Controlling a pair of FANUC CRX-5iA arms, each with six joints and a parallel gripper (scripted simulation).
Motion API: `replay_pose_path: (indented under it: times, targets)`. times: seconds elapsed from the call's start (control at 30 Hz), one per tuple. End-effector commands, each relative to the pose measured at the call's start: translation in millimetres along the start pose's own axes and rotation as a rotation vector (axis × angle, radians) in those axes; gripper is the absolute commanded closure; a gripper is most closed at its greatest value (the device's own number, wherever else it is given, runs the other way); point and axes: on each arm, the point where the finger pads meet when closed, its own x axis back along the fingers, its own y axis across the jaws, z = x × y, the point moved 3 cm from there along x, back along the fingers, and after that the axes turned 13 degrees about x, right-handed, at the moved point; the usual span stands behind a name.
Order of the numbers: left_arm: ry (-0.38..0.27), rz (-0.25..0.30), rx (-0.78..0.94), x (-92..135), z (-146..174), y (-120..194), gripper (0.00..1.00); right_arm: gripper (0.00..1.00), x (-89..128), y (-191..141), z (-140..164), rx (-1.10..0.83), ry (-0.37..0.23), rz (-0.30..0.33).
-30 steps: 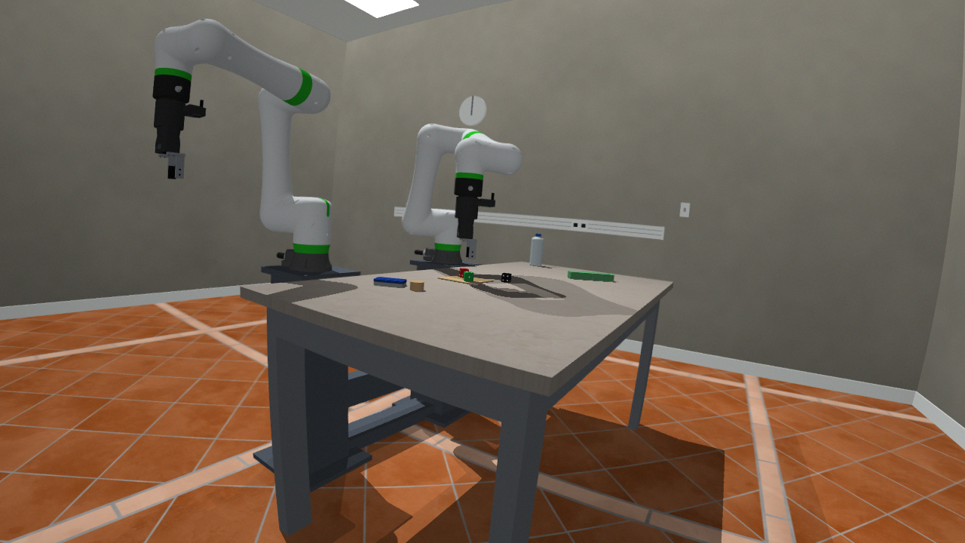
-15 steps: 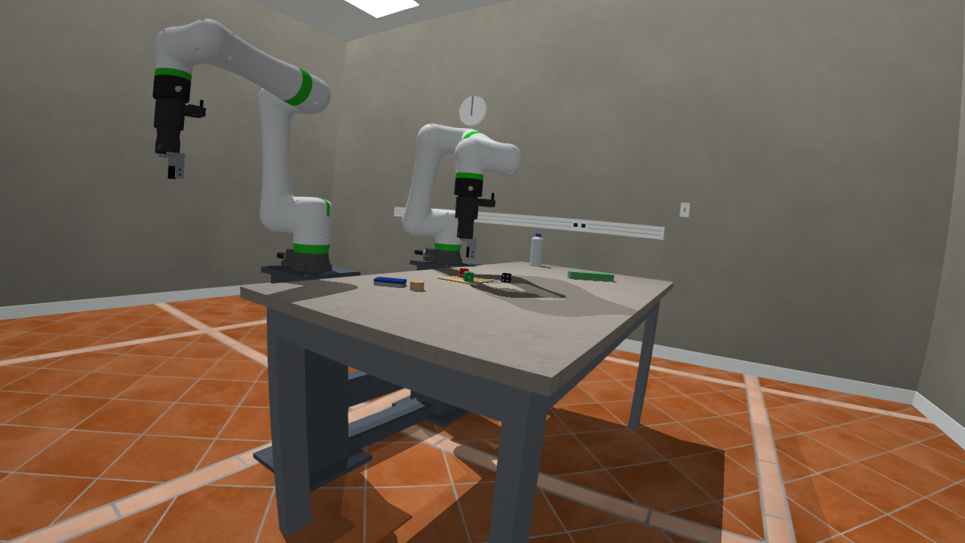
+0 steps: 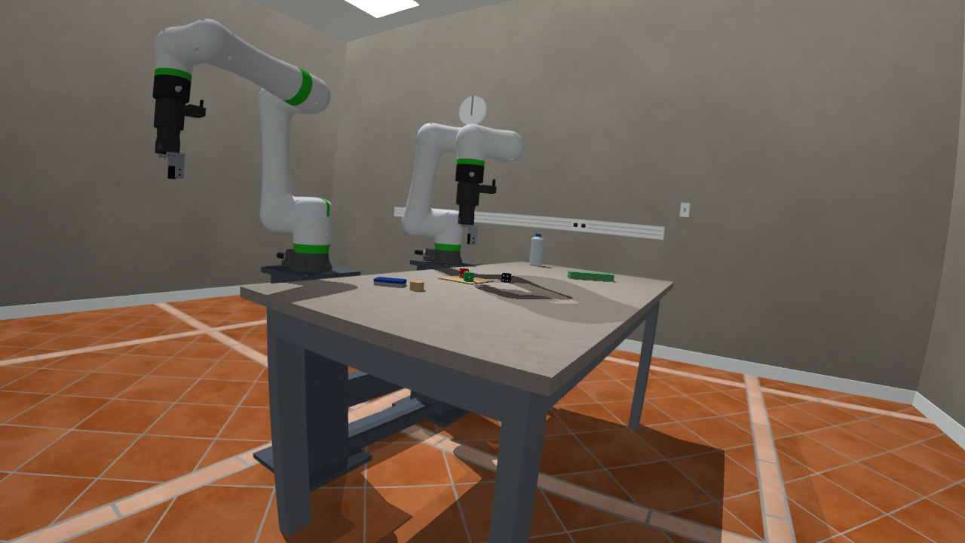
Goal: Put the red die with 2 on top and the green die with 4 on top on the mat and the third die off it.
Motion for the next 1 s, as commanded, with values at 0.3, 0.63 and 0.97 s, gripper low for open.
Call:
replay_pose_path:
  times: [0.3,0.63,0.97]
  targets:
    - [0.000,-0.002,0.000,54,0,1,0.00,0.00,1,0,0,0.000,-0.002,0.001]
    - [0.000,-0.002,0.000,55,0,1,0.00,0.00,1,0,0,0.000,-0.002,0.001]
    - [0.000,-0.002,0.000,55,0,1,0.00,0.00,1,0,0,0.000,-0.002,0.001]
